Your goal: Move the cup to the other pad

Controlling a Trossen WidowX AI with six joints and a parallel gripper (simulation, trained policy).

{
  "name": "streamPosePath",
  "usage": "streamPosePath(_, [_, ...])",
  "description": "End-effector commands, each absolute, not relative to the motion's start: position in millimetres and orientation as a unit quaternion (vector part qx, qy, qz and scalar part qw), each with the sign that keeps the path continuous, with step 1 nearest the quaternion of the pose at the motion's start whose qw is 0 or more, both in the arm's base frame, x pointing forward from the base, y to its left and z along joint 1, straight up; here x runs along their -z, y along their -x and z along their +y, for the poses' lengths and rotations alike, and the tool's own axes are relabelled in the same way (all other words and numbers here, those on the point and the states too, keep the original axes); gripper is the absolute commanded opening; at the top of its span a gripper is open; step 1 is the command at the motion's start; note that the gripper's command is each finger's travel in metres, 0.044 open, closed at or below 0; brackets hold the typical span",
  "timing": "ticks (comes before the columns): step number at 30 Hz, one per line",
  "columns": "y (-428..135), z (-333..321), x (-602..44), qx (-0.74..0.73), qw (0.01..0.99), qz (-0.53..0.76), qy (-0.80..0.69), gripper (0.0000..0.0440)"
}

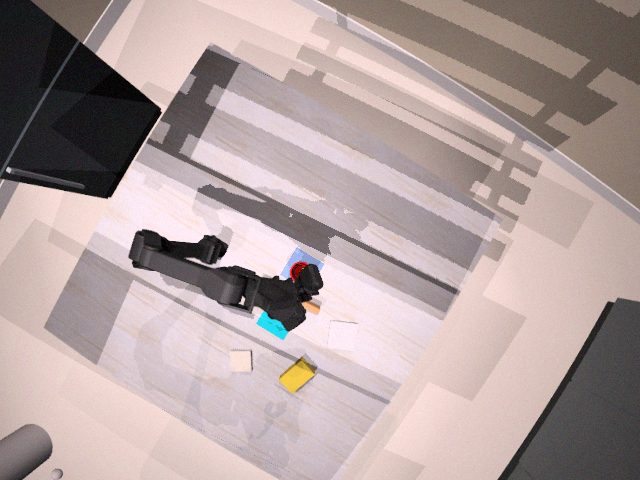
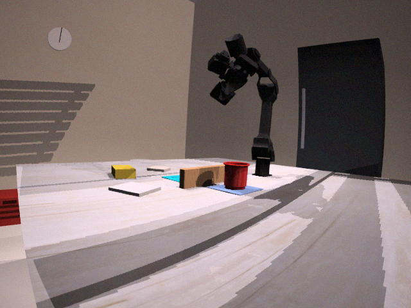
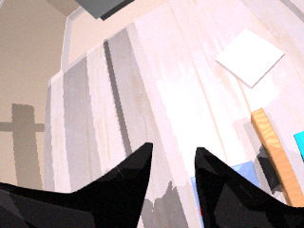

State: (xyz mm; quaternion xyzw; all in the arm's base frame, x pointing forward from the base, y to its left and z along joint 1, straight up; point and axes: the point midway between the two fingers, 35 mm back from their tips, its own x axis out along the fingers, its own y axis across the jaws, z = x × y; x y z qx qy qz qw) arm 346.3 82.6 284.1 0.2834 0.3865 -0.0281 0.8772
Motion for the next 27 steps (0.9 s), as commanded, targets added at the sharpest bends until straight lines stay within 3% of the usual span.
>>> streamPosePath(1, [-345, 87, -281, 0.036, 0.865, 0.405, -0.294, 0.0122])
streamPosePath(27, [-326, 90, -227, 0.166, 0.757, 0.557, -0.299, 0.0133])
